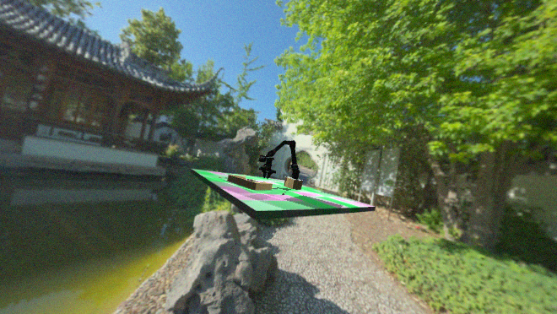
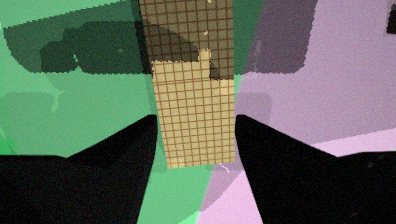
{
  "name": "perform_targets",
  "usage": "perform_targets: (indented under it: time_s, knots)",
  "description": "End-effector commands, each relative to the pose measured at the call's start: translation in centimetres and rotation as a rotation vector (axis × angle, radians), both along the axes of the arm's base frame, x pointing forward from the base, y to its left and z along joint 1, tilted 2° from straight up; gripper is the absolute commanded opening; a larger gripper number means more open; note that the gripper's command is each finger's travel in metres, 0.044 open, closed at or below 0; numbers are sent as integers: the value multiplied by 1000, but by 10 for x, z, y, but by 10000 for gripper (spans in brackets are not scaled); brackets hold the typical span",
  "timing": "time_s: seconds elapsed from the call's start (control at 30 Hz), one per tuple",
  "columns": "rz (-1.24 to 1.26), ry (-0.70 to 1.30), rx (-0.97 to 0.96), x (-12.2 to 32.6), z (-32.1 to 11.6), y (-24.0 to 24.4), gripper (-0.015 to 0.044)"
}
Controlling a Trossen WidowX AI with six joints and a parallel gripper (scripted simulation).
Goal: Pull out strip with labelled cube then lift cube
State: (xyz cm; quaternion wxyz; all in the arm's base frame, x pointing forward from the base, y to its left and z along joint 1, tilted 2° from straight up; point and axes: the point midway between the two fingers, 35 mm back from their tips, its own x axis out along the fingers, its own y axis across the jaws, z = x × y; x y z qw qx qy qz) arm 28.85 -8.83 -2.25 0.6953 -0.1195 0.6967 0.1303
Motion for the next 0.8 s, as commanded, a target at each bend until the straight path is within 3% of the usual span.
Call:
perform_targets:
  time_s: [0.0,0.2,0.77]
  knots:
    - [-10,5,3,13,1,7,289]
    - [-10,3,4,36,6,17,440]
    - [-10,-2,7,100,17,46,440]
